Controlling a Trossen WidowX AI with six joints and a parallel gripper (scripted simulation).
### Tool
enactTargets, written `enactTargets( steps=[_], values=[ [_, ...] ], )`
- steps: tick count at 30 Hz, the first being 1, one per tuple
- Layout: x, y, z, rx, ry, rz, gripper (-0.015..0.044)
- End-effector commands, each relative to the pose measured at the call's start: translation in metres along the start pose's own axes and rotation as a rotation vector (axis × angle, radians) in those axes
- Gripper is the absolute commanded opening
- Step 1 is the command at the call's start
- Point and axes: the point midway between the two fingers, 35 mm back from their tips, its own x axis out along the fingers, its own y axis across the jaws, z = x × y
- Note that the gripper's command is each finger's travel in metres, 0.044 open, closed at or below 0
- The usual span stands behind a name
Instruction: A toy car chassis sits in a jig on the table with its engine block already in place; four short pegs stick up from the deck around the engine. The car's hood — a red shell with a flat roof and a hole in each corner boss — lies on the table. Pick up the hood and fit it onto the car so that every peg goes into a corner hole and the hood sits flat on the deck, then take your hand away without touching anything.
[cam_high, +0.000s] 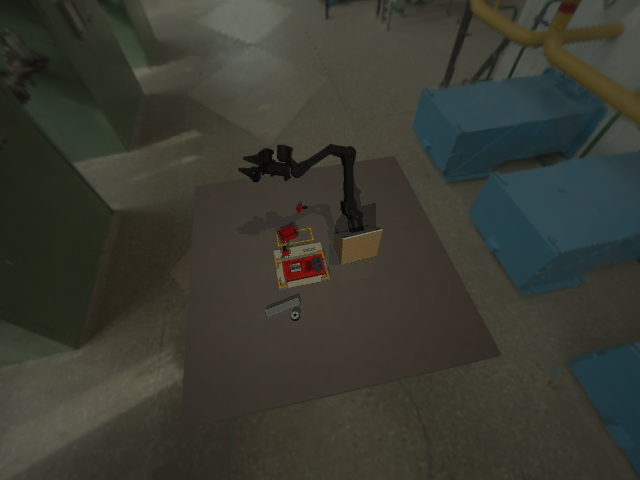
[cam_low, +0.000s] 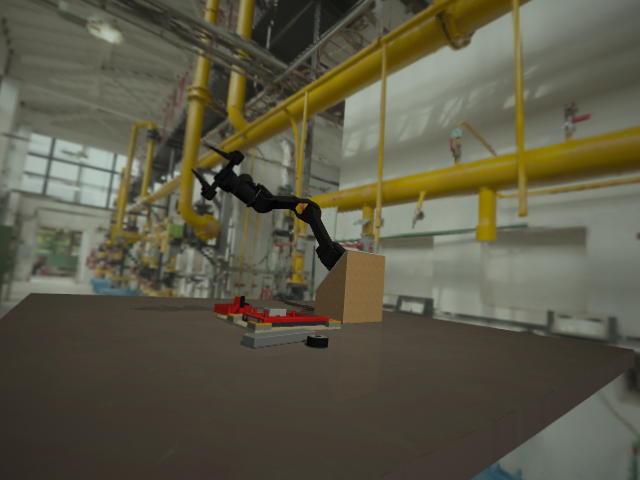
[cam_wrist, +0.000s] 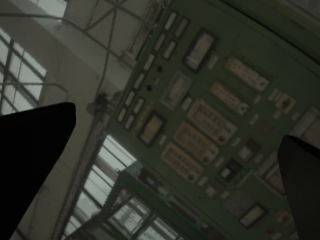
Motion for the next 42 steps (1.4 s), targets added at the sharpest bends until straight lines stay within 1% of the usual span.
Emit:
enactTargets(
  steps=[1, 7, 14, 21, 27, 29, 42],
  values=[
    [-0.032, -0.061, -0.033, -0.278, 0.13, -0.151, 0.044],
    [-0.071, -0.115, -0.063, -0.517, 0.286, -0.265, 0.044],
    [-0.129, -0.167, -0.098, -0.762, 0.506, -0.353, 0.044],
    [-0.195, -0.205, -0.133, -0.962, 0.754, -0.38, 0.044],
    [-0.251, -0.222, -0.162, -1.086, 0.96, -0.353, 0.044],
    [-0.257, -0.223, -0.164, -1.095, 0.978, -0.349, 0.044],
    [-0.257, -0.226, -0.165, -1.096, 0.978, -0.349, 0.044]
  ],
)
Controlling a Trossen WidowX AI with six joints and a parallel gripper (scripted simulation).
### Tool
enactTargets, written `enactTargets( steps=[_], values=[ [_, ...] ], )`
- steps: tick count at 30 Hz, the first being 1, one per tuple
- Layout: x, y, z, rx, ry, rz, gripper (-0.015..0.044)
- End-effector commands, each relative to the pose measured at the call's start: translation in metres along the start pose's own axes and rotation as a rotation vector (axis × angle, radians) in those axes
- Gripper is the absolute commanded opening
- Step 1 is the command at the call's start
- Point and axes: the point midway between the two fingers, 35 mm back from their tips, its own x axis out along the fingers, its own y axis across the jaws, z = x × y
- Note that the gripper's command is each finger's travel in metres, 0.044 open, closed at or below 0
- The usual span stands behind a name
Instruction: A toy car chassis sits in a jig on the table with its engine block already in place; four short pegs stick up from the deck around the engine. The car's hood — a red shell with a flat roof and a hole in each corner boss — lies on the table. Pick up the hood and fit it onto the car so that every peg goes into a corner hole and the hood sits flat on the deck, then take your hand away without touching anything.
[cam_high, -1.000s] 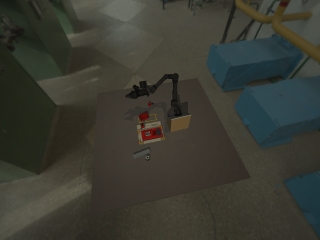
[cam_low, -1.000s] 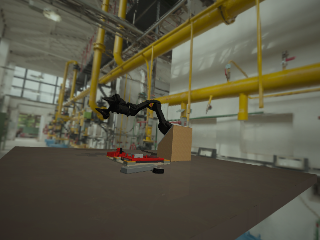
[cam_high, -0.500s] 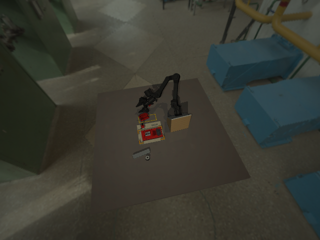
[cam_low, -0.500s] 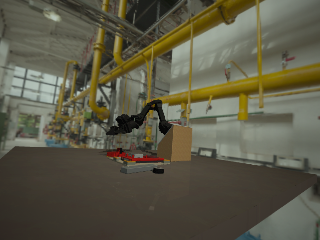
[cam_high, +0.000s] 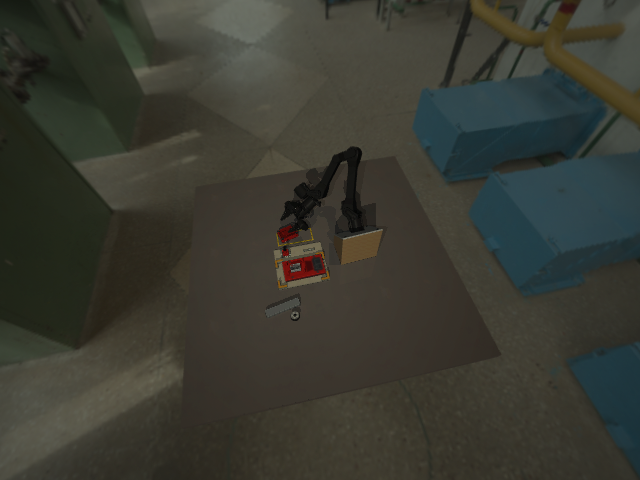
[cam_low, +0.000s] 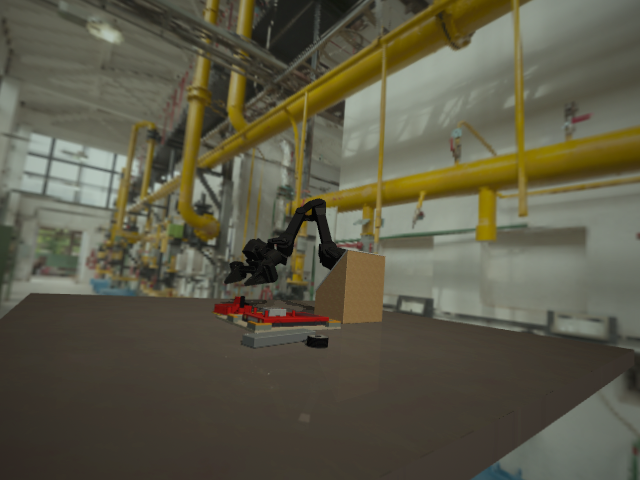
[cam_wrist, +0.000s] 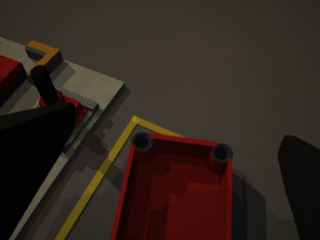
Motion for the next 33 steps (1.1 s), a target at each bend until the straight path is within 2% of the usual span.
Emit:
enactTargets(
  steps=[1, 33],
  values=[
    [0.001, 0.003, -0.004, -0.007, 0.0, 0.009, 0.044],
    [0.012, -0.002, -0.024, -0.01, -0.002, 0.004, 0.044]
  ],
)
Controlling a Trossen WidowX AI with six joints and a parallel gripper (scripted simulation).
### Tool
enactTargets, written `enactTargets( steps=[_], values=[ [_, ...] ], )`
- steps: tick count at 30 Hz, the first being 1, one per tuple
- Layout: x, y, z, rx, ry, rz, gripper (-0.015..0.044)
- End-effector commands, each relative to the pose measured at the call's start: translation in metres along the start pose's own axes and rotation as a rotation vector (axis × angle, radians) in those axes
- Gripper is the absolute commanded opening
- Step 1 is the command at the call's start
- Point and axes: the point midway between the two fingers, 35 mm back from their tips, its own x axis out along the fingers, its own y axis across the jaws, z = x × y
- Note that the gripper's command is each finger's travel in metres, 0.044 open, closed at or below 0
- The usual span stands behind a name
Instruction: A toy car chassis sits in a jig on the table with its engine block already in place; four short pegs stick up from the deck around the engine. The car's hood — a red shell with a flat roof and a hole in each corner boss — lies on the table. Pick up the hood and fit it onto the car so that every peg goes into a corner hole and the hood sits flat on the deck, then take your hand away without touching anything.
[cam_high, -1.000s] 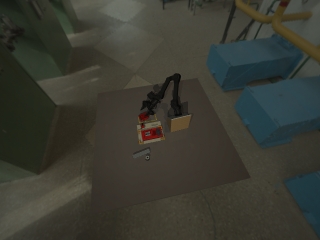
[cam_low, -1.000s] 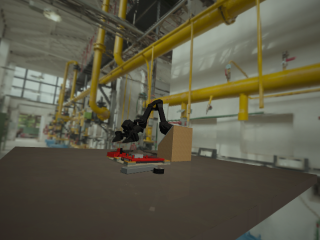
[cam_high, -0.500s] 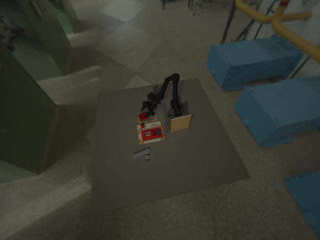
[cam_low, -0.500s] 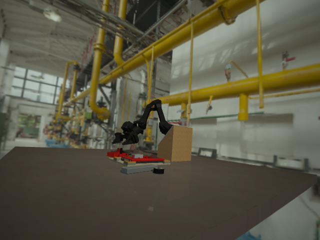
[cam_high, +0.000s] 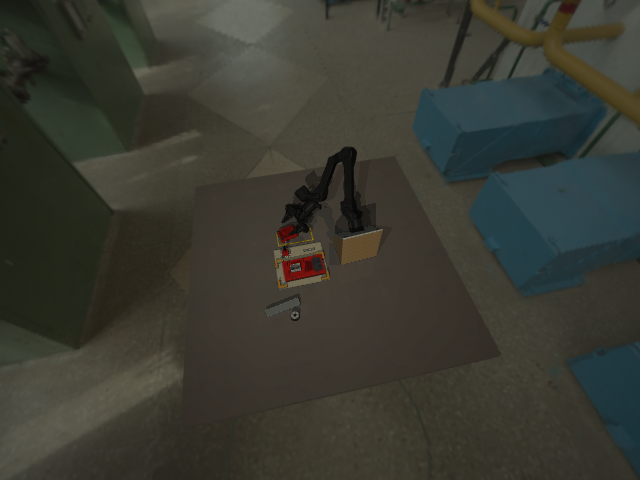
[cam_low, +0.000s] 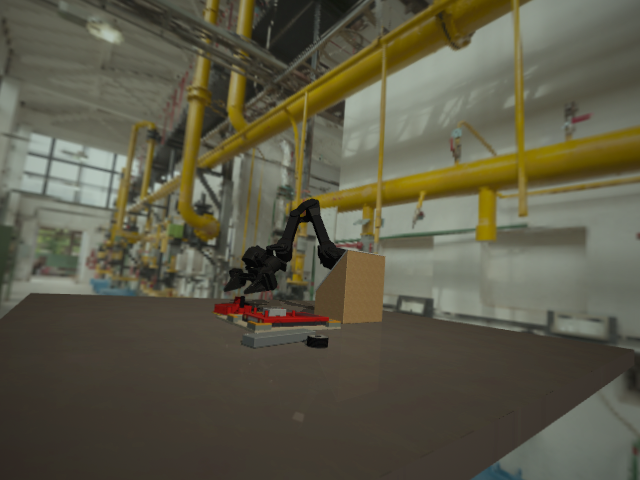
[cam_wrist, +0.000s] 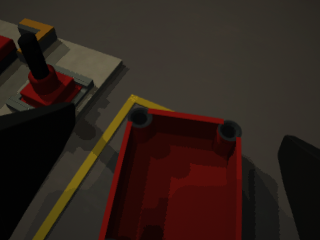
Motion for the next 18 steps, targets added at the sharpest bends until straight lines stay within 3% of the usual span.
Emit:
enactTargets(
  steps=[1, 18],
  values=[
    [0.002, 0.0, -0.003, -0.005, -0.006, 0.002, 0.044],
    [0.007, -0.003, -0.014, -0.007, -0.008, -0.002, 0.044]
  ],
)
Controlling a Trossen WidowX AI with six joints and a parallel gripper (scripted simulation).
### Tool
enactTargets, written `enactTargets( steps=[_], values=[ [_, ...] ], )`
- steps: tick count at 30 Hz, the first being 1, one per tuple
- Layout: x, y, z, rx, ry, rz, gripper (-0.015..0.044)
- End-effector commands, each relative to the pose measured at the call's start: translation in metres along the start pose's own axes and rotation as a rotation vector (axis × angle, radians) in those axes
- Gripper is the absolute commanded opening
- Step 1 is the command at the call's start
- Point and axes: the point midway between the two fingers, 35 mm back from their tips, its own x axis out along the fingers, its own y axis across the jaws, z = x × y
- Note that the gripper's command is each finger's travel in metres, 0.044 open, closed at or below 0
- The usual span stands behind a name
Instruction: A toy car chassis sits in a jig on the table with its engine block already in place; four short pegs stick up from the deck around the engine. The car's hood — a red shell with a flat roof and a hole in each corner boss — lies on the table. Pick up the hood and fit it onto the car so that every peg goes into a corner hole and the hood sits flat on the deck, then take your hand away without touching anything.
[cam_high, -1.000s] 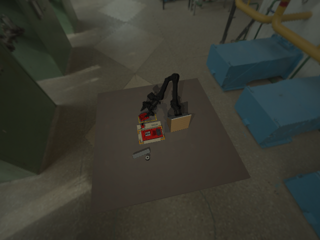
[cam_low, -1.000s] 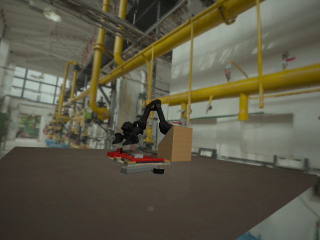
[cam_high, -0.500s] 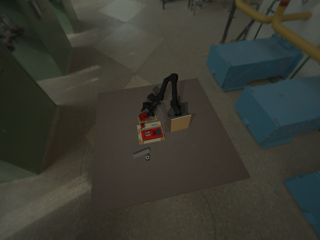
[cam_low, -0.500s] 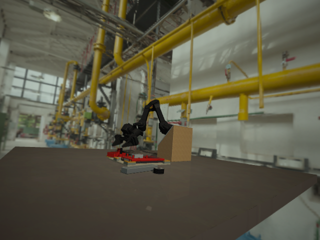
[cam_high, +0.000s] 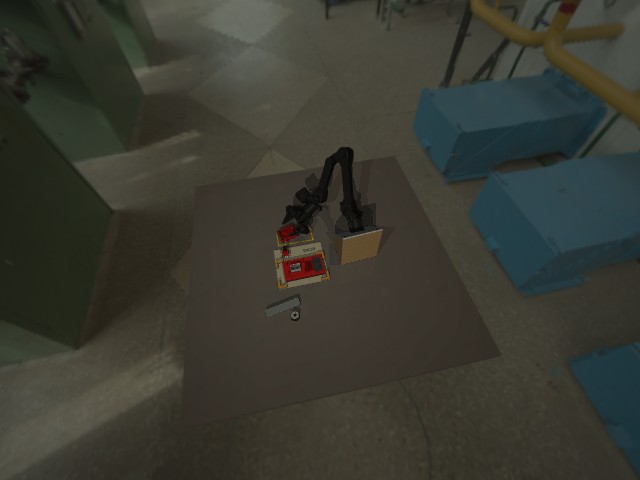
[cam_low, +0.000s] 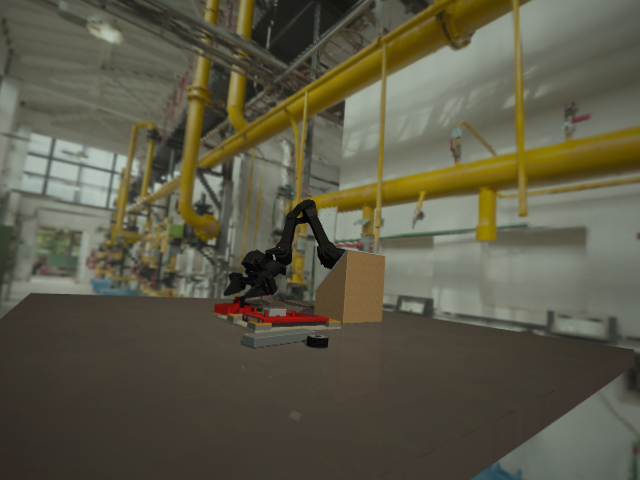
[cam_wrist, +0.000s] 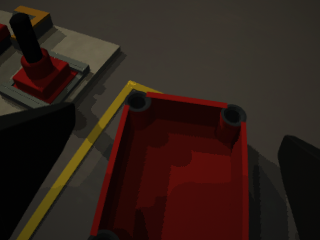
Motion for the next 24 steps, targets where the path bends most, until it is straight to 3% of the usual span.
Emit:
enactTargets(
  steps=[1, 24],
  values=[
    [0.002, -0.002, -0.002, -0.006, -0.007, -0.002, 0.044],
    [0.008, -0.003, -0.017, -0.008, -0.009, -0.006, 0.044]
  ],
)
